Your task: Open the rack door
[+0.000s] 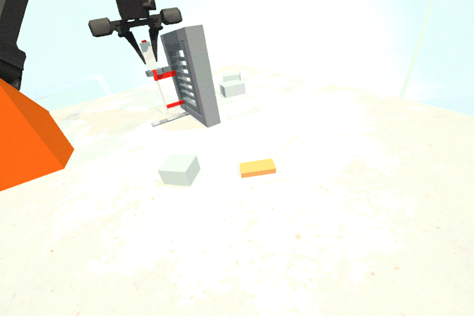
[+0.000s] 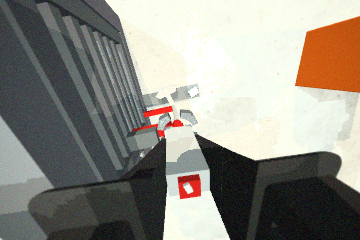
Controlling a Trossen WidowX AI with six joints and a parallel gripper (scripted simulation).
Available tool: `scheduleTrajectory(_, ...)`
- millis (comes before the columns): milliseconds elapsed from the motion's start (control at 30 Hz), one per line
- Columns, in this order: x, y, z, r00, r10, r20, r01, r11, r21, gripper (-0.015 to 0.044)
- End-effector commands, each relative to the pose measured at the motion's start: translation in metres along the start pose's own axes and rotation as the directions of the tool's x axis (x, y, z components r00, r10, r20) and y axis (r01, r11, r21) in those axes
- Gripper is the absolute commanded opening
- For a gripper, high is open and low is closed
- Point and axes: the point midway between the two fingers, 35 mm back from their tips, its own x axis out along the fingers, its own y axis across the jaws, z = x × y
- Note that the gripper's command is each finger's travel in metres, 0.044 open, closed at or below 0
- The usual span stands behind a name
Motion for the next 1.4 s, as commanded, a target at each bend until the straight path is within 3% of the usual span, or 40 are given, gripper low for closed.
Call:
scheduleTrajectory(0,0.0,-0.004,0.002,1.0,0.0,-0.001,0.0,0.997,-0.075,0.0014)
scheduleTrajectory(600,0.0,-0.019,0.014,1.0,0.0,0.0,0.0,0.917,-0.4,0.0014)
scheduleTrajectory(1367,0.0,-0.047,0.043,1.0,-0.001,0.002,0.002,0.712,-0.702,0.0014)
